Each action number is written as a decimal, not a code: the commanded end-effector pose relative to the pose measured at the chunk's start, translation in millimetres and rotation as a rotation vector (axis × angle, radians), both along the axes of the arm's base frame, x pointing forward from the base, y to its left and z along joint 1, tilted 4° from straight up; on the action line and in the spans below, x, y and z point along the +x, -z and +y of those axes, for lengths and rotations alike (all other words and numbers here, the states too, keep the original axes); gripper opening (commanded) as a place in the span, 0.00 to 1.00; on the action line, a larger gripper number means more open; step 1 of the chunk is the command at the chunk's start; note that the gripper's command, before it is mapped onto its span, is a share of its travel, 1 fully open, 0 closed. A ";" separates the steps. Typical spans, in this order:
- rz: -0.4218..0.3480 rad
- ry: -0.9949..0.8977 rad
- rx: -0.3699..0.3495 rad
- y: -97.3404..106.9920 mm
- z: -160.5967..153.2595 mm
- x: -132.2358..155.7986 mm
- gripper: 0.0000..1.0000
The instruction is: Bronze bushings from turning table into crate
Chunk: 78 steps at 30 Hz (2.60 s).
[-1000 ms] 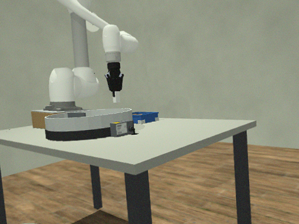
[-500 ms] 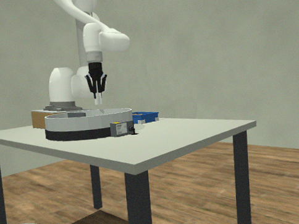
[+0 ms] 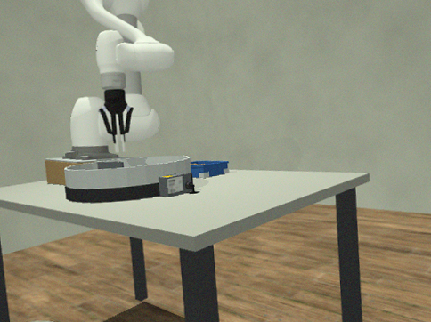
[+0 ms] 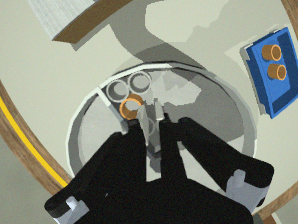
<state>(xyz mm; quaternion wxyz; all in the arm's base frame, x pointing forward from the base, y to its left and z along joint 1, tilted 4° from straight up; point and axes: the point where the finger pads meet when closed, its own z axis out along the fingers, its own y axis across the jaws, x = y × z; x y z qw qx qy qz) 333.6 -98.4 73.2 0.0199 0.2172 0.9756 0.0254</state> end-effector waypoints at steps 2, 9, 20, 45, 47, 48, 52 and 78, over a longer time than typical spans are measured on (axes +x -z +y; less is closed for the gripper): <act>0.008 0.020 0.011 2.7 -11.2 -7.3 0.10; 0.008 0.029 0.012 3.0 -16.1 -9.0 0.10; 0.008 0.029 0.012 3.0 -16.1 -9.0 0.10; 0.008 0.029 0.012 3.0 -16.1 -9.1 0.10; 0.008 0.029 0.012 3.0 -16.4 -9.5 0.10; 0.008 0.029 0.012 3.1 -16.7 -9.9 0.10; 0.008 0.029 0.012 3.1 -17.2 -10.7 0.10; 0.008 0.029 0.012 3.2 -17.5 -11.2 0.10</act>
